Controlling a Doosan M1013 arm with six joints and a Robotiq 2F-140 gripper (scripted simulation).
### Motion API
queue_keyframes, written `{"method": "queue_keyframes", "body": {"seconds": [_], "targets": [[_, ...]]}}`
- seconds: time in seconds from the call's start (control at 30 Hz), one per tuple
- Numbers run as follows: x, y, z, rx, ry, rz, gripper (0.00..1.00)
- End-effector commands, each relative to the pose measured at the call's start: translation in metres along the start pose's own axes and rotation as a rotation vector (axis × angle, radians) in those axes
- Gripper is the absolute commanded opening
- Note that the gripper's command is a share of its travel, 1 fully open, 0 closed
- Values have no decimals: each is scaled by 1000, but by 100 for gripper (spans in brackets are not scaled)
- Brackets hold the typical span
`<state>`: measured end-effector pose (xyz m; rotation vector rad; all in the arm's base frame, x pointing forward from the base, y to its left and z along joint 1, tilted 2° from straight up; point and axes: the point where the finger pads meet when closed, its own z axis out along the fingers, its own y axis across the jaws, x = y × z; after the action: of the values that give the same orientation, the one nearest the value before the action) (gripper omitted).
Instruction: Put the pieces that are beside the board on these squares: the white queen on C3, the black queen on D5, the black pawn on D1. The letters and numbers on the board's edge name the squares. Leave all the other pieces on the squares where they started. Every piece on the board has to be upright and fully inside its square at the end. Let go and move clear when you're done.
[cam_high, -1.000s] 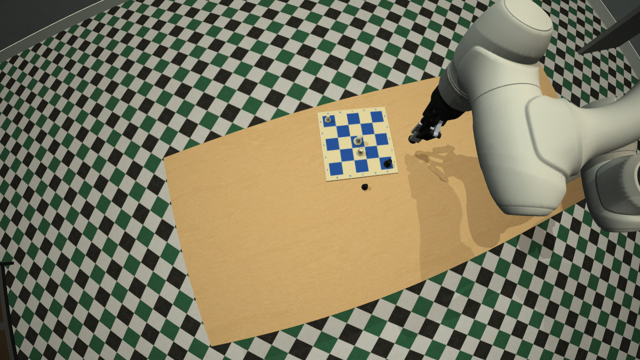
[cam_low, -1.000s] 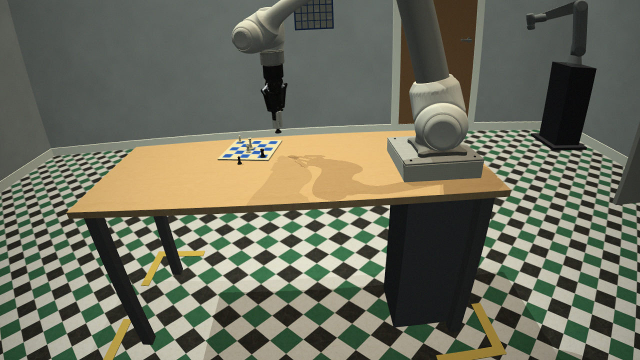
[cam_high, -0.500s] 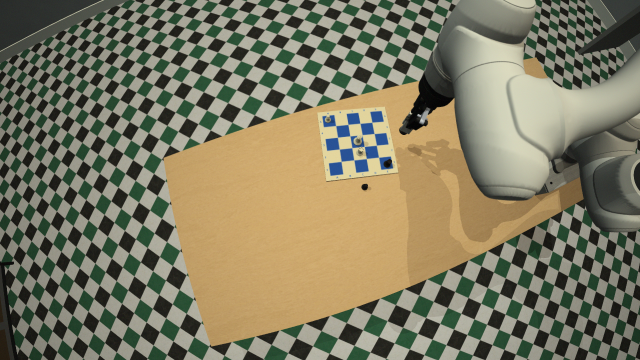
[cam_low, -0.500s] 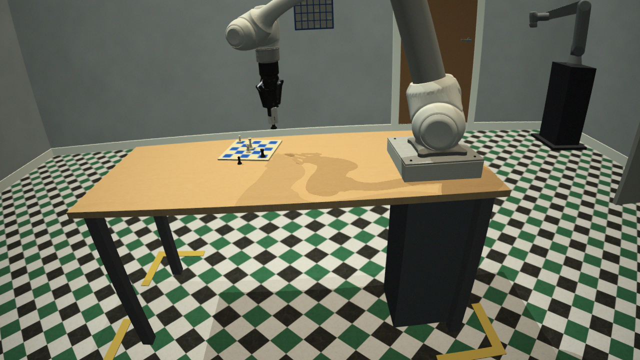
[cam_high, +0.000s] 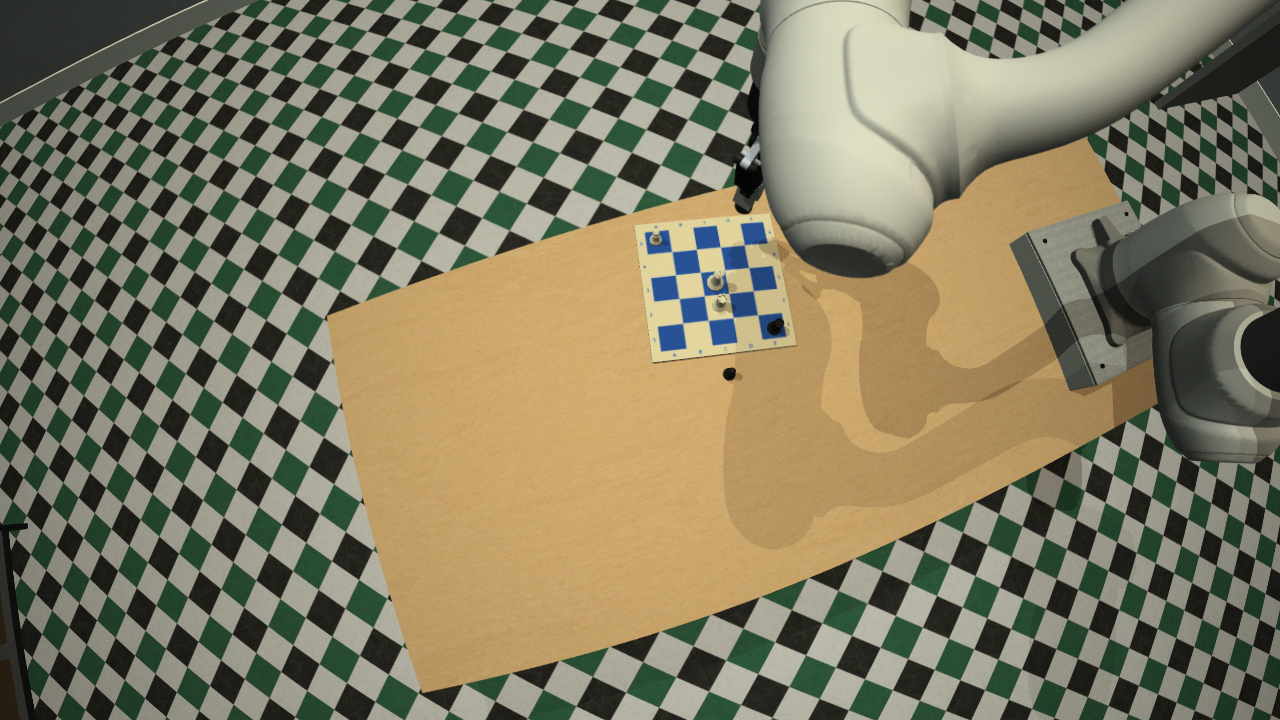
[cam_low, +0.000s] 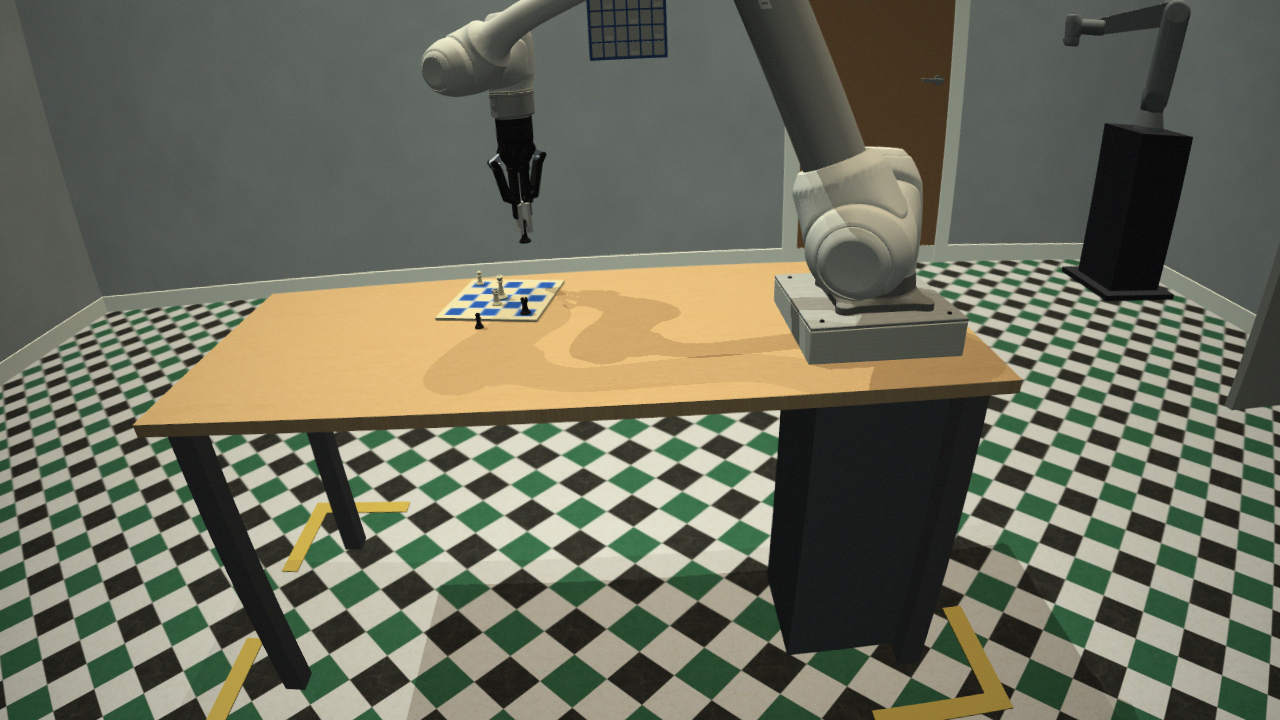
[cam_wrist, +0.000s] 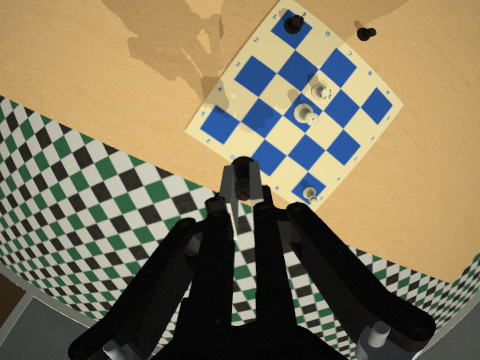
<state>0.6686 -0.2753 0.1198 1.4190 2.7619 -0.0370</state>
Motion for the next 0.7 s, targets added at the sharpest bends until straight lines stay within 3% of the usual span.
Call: {"method": "queue_keyframes", "body": {"seconds": [0.0, 0.37, 0.67], "targets": [[-1, 0, 0, 0, 0, 2, 0], [-1, 0, 6, 0, 0, 2, 0], [-1, 0, 41, 0, 0, 2, 0]]}}
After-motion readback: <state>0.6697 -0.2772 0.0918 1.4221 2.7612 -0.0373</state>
